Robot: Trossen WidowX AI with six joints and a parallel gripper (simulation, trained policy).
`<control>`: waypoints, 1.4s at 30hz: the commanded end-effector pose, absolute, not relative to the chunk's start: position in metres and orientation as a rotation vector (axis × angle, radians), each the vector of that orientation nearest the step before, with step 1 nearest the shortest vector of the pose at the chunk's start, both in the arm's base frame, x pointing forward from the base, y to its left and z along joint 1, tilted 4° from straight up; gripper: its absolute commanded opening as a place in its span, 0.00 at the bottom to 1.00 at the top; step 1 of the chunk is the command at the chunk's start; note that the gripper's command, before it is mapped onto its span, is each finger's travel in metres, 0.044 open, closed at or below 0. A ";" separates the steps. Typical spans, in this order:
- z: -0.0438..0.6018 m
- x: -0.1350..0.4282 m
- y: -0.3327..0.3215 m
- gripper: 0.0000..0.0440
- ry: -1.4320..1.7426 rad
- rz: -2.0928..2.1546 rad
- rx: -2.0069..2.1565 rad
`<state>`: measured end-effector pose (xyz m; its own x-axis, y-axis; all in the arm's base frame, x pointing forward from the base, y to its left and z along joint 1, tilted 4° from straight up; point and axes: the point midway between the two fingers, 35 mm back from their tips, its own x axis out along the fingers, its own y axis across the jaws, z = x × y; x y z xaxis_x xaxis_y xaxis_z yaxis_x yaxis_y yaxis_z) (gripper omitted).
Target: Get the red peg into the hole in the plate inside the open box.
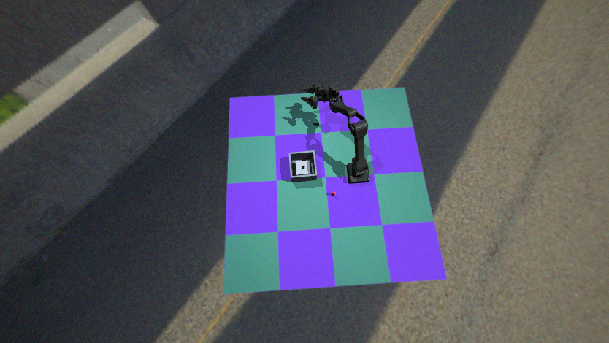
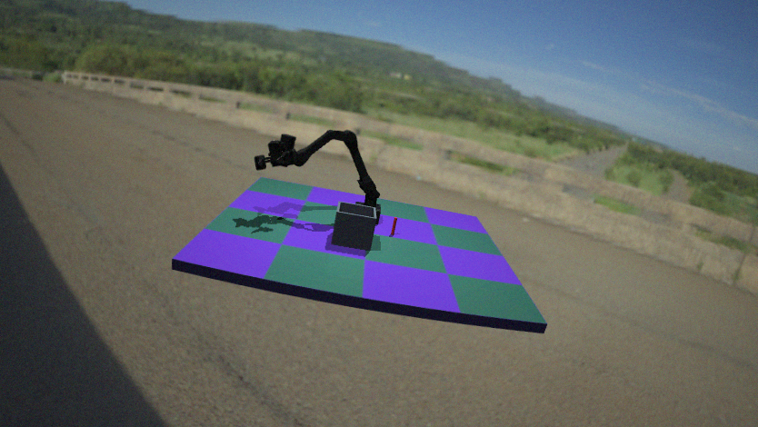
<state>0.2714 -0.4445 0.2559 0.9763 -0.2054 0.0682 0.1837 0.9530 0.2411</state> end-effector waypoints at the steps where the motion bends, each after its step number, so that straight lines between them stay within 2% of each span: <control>1: 0.254 0.275 -0.444 0.95 -0.087 -0.194 0.245; 3: 0.252 0.285 -0.440 1.00 -0.073 -0.176 0.276; 14: 0.274 0.378 -0.373 0.99 -0.015 -0.029 0.464; 25: 0.316 0.454 -0.268 1.00 0.060 0.123 0.615; 33: 0.328 0.482 -0.182 1.00 0.160 0.199 0.760; 42: 0.318 0.486 -0.092 1.00 0.339 0.227 0.947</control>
